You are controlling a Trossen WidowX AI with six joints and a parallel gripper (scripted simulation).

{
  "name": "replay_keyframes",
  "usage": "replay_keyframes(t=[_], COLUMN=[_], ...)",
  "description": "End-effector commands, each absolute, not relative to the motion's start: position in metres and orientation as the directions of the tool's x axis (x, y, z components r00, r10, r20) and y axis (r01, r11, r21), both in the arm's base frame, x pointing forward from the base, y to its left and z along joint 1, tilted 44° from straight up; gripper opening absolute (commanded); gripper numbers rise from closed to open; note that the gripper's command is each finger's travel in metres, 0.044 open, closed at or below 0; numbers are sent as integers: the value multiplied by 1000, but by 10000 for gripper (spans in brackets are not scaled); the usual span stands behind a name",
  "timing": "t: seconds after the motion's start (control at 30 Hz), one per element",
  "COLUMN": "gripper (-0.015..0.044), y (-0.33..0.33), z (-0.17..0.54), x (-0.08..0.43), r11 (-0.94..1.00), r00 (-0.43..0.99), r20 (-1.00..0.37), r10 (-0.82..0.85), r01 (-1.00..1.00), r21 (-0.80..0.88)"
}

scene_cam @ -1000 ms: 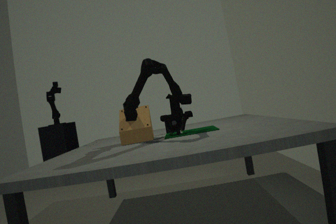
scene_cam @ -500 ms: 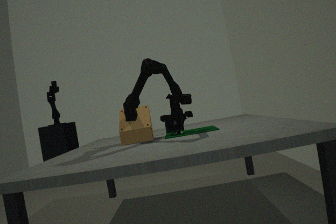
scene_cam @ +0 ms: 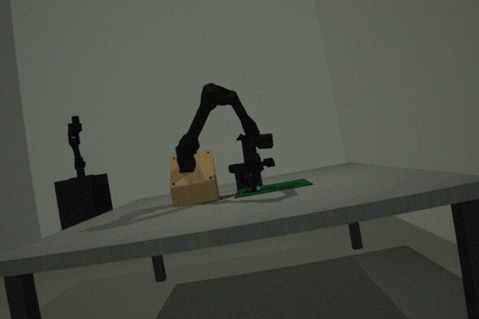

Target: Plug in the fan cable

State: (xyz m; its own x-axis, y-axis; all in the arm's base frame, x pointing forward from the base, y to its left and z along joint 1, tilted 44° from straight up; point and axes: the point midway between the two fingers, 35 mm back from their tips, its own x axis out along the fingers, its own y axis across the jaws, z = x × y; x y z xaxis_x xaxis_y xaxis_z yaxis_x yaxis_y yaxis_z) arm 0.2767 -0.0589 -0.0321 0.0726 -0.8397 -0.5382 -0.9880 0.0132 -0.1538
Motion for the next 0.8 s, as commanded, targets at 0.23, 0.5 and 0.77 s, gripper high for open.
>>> replay_keyframes(t=[0.23, 0.5, 0.77], gripper=[0, 0, 0], y=[-49, -31, -14], z=[-24, -9, 9], x=[277, 276, 273], r11=[12, 9, 8], r00=[74, 75, 75], r20=[-543, -547, -547], r10=[-837, -834, -834], r01=[-988, -989, -989], r21=[-153, -150, -148])
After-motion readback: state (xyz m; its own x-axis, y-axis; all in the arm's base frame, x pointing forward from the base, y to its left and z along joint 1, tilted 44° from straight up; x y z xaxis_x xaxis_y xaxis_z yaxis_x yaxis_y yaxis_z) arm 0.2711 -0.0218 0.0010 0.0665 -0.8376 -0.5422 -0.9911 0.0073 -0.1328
